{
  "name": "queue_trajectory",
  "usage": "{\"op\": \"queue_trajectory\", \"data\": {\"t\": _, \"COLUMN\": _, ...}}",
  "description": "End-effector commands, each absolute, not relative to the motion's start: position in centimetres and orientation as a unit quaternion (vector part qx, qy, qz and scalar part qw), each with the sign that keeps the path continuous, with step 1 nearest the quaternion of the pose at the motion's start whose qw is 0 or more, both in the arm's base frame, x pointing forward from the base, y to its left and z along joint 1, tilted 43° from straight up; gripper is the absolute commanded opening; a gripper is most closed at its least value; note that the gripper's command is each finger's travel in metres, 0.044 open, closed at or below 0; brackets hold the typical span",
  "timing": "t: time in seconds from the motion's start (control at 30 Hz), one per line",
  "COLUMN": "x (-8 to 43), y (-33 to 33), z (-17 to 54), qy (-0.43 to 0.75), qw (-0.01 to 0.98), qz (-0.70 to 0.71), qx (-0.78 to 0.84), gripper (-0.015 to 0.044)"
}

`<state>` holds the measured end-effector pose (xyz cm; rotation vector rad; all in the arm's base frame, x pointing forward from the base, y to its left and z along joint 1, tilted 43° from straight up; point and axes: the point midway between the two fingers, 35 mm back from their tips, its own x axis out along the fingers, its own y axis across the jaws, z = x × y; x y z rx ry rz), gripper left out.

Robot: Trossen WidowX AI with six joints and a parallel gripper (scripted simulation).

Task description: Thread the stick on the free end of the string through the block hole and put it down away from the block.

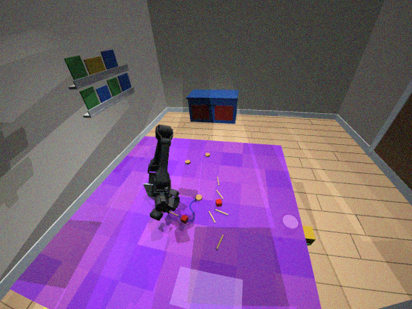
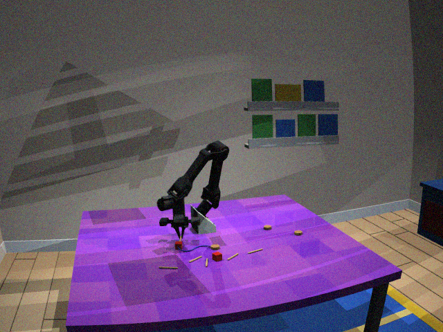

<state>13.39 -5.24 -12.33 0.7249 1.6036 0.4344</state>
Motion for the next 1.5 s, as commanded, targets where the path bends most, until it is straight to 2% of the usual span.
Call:
{"op": "queue_trajectory", "data": {"t": 0.0, "x": 12.8, "y": -5.2, "z": -12.2, "qy": 0.696, "qw": 0.617, "qz": 0.189, "qx": 0.314, "gripper": 0.0}}
{"op": "queue_trajectory", "data": {"t": 0.53, "x": 10.8, "y": -4.3, "z": -12.6, "qy": 0.699, "qw": 0.618, "qz": 0.183, "qx": 0.309, "gripper": 0.0}}
{"op": "queue_trajectory", "data": {"t": 1.47, "x": 10.8, "y": -4.3, "z": -12.6, "qy": 0.7, "qw": 0.618, "qz": 0.182, "qx": 0.308, "gripper": 0.0}}
